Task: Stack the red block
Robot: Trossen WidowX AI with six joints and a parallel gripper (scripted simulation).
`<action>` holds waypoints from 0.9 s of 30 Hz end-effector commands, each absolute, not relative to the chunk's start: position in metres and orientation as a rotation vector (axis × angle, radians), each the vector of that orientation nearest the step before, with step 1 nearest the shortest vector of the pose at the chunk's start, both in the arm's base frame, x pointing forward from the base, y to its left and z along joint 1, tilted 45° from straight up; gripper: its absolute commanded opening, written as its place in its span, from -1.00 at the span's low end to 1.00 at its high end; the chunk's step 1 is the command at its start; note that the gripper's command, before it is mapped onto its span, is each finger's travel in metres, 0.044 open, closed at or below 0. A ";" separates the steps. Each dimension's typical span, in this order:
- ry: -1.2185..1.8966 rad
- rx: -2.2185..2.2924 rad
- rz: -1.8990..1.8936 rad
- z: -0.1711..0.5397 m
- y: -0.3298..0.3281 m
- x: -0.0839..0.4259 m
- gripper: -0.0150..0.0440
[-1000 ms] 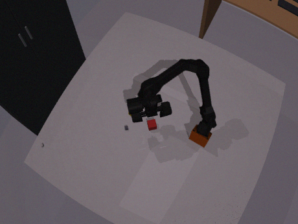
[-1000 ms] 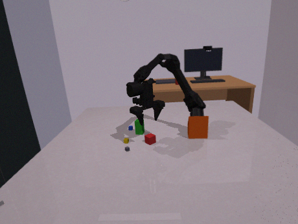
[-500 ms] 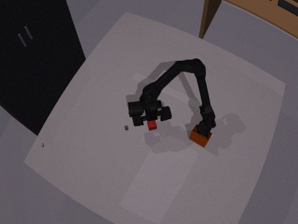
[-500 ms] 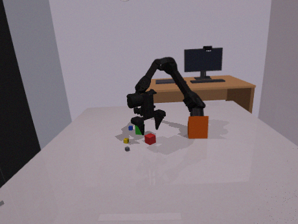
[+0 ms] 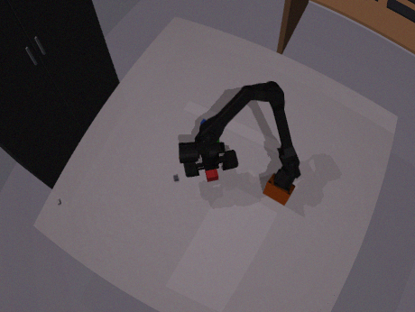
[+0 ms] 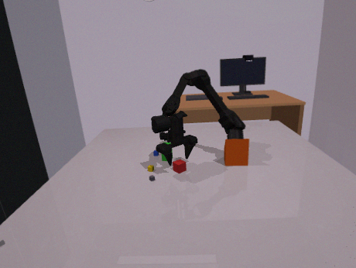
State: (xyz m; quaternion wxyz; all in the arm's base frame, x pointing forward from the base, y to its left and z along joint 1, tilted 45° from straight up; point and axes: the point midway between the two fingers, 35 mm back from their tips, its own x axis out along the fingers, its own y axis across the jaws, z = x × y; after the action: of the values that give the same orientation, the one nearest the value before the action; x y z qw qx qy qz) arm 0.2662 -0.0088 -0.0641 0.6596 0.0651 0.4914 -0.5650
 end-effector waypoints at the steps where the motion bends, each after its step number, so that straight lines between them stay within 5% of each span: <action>1: 1.117 0.137 -1.279 -0.070 -0.015 0.264 1.00; 27: 1.115 0.135 -1.281 -0.089 -0.035 0.259 1.00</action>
State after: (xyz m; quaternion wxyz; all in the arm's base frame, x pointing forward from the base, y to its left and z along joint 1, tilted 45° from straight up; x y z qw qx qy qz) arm 0.2588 -0.0339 -0.0890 0.6575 0.0621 0.4922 -0.5671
